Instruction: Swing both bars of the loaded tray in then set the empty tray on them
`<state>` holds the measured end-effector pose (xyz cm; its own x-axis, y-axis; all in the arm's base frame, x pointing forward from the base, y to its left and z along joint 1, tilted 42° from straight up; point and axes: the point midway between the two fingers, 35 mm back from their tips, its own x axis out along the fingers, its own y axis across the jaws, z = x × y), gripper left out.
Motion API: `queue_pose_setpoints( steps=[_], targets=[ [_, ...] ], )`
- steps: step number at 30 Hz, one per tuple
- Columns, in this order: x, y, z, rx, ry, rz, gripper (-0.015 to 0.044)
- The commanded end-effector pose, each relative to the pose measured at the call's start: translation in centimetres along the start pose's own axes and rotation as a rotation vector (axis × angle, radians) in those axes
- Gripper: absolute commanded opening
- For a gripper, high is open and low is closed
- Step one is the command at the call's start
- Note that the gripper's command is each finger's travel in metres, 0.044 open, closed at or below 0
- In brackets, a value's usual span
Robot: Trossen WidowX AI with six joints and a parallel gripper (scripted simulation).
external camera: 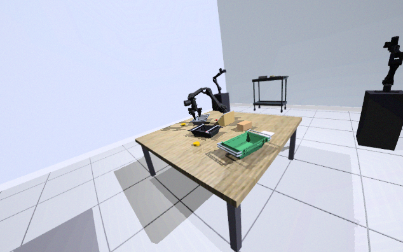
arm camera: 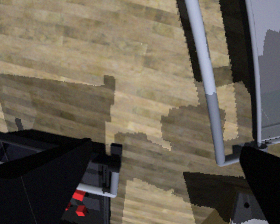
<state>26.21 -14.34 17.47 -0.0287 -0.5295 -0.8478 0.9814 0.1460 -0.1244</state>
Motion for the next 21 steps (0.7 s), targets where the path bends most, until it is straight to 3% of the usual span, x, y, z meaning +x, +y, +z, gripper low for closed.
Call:
queue_pose_setpoints(
  steps=[1,13,21],
  targets=[
    [0.1,-5.0,1.8,0.282,-0.011,0.014,0.0440],
    [0.0,-19.8,1.2,1.185,-0.170,0.060,0.0440],
    [0.1,-20.5,1.0,1.232,-0.183,0.064,0.0440]
  ],
)
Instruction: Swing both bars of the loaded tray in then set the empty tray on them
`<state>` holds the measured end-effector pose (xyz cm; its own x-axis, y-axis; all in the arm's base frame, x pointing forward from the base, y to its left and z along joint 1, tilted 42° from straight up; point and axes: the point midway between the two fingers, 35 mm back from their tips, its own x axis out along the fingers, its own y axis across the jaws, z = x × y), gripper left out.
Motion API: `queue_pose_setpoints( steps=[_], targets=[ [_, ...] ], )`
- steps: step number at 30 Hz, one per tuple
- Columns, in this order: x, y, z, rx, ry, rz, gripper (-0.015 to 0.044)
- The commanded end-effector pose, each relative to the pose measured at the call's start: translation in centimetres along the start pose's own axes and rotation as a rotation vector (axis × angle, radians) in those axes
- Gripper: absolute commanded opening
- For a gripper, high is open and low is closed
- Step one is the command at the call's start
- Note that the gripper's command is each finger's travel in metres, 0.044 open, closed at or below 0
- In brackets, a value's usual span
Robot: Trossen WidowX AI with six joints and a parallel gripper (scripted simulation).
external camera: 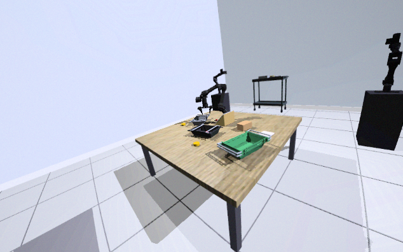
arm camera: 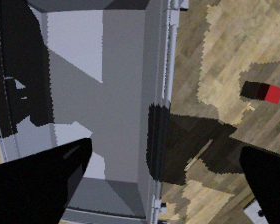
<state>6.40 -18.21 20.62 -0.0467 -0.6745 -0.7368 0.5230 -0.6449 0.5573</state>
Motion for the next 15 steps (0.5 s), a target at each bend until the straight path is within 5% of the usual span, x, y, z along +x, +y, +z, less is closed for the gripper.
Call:
queue_pose_setpoints(
  steps=[1,15],
  targets=[
    [0.3,-0.1,0.0,0.018,0.002,-0.001,0.0440],
    [5.1,0.2,-0.3,0.019,0.003,-0.005,0.0440]
  ],
)
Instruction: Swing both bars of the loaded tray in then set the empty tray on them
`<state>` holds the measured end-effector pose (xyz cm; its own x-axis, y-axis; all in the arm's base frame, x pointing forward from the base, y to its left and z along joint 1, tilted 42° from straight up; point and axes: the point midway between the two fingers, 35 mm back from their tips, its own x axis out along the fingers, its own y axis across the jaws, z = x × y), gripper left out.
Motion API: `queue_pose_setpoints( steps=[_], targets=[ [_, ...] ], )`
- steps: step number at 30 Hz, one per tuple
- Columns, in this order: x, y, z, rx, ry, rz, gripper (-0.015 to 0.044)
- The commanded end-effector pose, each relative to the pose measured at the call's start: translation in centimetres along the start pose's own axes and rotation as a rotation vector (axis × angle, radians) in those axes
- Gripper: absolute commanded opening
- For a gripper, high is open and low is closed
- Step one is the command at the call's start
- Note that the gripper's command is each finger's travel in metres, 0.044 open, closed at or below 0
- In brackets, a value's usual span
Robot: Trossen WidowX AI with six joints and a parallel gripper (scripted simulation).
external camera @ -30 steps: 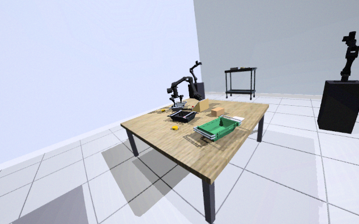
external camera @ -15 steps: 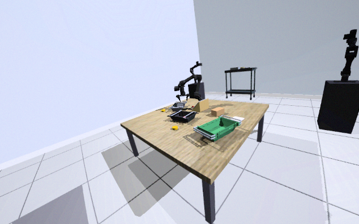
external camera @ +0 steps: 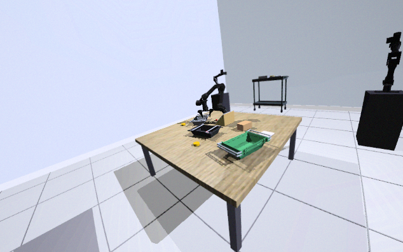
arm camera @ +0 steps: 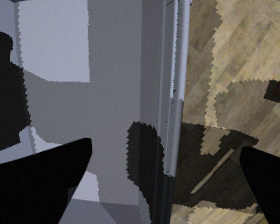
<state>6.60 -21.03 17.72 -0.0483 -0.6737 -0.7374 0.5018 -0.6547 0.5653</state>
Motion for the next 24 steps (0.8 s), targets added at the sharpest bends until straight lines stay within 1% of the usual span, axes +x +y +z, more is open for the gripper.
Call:
queue_pose_setpoints(
  steps=[1,9,13,24],
  targets=[
    [1.4,-0.1,-0.1,-0.006,0.003,-0.003,0.0440],
    [4.3,-0.5,0.2,-0.009,0.000,0.001,0.0440],
    [4.5,-0.5,0.3,-0.009,-0.001,0.001,0.0440],
    [4.5,-0.5,0.3,-0.009,-0.001,0.001,0.0279]
  ],
)
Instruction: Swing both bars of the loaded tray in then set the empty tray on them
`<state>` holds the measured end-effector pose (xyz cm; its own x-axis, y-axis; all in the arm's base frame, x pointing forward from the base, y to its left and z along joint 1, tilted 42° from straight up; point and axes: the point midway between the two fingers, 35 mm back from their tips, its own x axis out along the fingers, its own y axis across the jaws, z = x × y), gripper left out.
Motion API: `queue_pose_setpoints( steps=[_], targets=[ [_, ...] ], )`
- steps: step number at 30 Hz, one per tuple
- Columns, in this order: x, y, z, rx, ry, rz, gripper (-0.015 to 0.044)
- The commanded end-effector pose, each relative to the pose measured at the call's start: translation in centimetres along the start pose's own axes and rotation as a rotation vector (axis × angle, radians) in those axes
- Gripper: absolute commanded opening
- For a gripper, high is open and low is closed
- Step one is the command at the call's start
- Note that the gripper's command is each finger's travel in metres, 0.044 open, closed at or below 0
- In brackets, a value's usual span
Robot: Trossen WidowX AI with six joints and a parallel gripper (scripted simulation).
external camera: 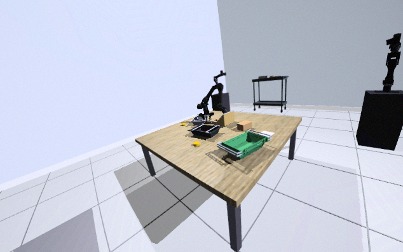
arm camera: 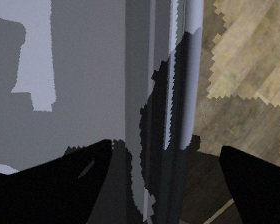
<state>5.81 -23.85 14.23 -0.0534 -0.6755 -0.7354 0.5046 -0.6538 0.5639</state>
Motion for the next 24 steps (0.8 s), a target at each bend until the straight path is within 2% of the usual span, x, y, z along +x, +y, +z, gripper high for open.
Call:
queue_pose_setpoints(
  steps=[1,24],
  targets=[
    [0.03,0.02,-0.08,-0.006,0.005,0.002,0.0264],
    [0.03,0.02,-0.08,-0.006,0.005,0.002,0.0103]
  ],
)
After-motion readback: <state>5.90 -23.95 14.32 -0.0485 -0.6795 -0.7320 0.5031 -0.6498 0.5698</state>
